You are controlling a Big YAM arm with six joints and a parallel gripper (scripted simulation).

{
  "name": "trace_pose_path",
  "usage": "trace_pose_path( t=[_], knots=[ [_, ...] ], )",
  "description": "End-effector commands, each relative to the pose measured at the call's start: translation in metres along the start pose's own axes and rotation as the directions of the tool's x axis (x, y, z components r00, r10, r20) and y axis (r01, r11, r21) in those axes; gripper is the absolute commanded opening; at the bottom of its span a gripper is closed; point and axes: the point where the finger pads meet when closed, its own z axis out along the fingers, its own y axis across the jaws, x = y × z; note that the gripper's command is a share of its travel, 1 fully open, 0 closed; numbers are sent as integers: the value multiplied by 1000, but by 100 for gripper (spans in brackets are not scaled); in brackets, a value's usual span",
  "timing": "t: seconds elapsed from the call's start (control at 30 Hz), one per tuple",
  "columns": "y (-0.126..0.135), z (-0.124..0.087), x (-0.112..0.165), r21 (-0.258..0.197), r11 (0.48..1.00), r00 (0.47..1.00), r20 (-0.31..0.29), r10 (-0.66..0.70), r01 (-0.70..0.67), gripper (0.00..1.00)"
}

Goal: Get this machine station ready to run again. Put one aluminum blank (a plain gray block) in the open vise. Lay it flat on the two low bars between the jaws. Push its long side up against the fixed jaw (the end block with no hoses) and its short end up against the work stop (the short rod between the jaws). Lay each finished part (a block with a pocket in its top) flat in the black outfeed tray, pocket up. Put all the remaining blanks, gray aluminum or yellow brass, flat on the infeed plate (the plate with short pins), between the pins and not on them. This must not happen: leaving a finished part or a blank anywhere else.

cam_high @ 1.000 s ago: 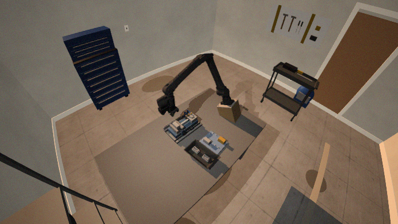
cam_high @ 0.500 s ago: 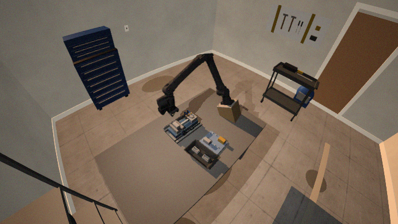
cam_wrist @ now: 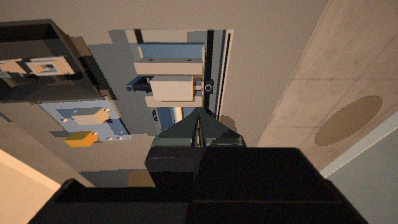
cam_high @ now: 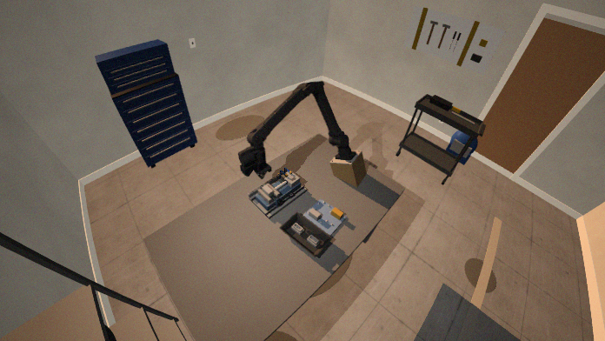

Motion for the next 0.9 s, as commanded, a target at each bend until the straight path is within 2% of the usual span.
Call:
trace_pose_path(
  t=[0.0,0.13,0.33,0.67,0.87],
  knots=[
    [-6,15,-1,-1,1000,1000,-9,4,-4,0],
    [-5,23,0,-1,1000,1000,-11,2,-2,0],
    [-11,20,-4,3,1000,1000,14,14,-14,0],
    [-6,46,0,-1,1000,1000,-7,4,-4,0],
    [-9,47,-3,1,1000,1000,4,9,-9,0]
  ],
)
